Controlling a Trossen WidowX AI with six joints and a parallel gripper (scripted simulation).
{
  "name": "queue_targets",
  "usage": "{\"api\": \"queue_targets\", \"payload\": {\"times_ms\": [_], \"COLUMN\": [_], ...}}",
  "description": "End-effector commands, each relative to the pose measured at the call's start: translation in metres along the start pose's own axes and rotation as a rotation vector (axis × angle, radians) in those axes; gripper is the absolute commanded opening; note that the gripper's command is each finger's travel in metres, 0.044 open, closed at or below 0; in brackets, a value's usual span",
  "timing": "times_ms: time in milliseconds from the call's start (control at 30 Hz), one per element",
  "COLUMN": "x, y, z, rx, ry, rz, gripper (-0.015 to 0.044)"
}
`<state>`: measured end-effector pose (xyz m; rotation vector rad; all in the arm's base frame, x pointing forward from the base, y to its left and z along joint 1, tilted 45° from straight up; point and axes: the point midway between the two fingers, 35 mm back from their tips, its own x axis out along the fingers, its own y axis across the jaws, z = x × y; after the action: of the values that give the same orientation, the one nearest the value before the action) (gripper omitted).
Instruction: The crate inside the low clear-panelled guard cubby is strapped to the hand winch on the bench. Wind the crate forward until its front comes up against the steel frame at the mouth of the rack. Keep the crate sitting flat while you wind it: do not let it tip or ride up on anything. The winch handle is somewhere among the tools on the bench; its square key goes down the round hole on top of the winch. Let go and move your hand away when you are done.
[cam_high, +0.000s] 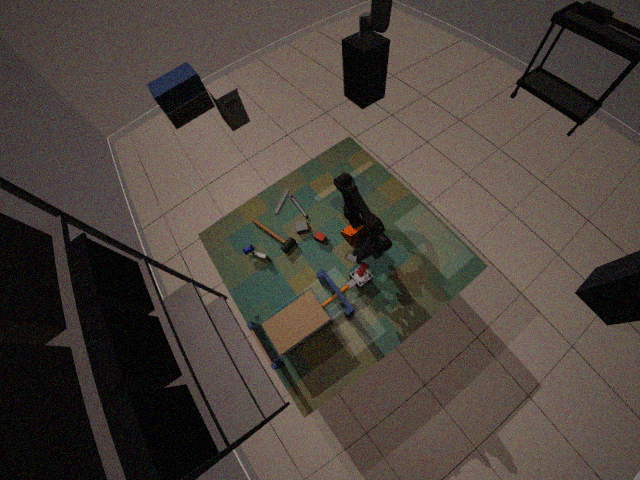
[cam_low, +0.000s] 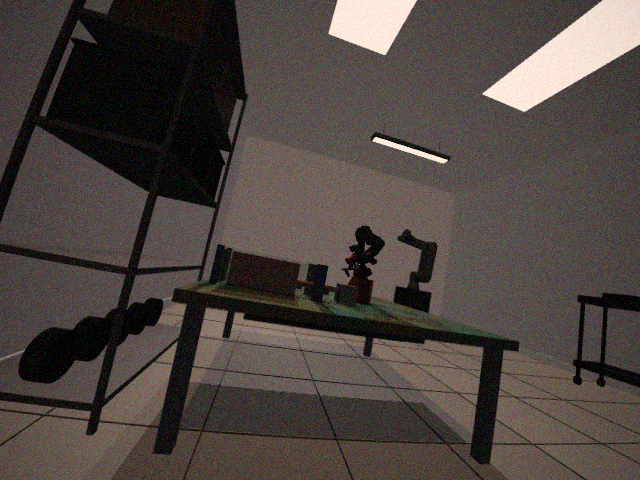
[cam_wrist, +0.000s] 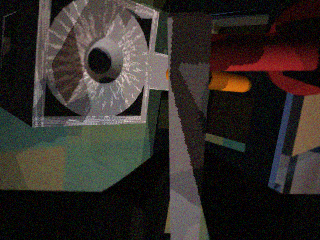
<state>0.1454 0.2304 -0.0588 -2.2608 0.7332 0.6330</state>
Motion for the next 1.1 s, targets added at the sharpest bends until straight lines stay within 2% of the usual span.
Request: {"api": "queue_targets", "payload": {"times_ms": [0, 1067], "x": [-0.0013, -0.0013], "y": [-0.0013, 0.0001], "z": [-0.0007, -0.0005], "rx": [-0.003, -0.005], "ry": [0.0, -0.014], "rz": [-0.077, -0.58], "gripper": [0.0, 0.0]}}
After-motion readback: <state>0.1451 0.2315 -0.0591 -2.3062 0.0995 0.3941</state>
